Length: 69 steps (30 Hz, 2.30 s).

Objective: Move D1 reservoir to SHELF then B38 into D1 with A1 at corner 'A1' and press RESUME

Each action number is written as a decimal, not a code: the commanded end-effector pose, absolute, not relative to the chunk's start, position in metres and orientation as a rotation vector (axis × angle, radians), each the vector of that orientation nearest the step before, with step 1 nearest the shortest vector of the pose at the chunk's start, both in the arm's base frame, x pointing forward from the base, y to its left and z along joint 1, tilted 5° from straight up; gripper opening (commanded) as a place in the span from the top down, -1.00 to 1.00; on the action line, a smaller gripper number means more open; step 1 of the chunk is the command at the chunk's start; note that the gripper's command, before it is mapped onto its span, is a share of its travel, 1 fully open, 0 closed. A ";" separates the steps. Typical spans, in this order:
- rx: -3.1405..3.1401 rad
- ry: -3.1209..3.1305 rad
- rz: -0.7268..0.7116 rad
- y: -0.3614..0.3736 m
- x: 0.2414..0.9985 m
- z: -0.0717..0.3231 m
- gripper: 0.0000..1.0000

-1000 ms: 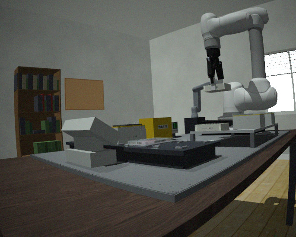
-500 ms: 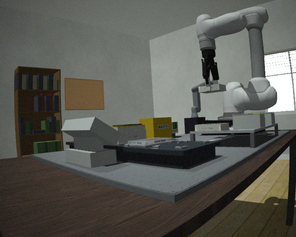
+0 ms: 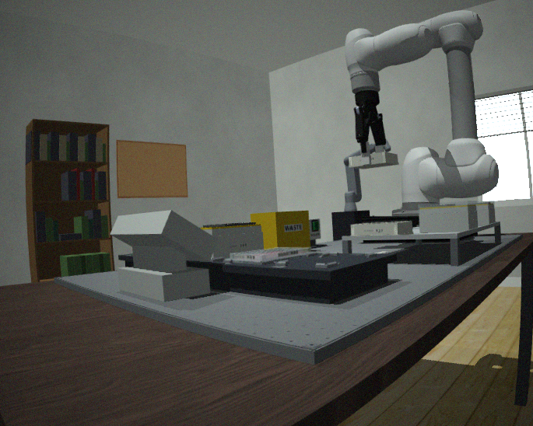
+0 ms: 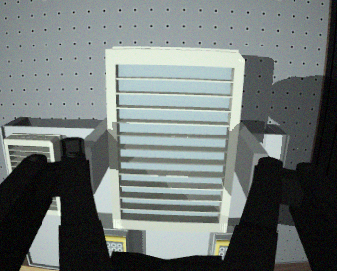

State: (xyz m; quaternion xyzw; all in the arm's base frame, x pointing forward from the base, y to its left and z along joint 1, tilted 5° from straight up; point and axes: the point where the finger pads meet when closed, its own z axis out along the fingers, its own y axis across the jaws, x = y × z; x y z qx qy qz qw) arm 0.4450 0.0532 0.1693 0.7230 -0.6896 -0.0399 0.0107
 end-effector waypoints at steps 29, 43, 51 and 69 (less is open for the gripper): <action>2.257 -2.151 -0.125 0.034 0.481 0.166 1.00; 2.257 -2.151 -0.125 0.036 0.514 0.164 1.00; 2.257 -2.151 -0.125 0.037 0.528 0.163 1.00; 2.257 -2.151 -0.125 0.040 0.565 0.160 1.00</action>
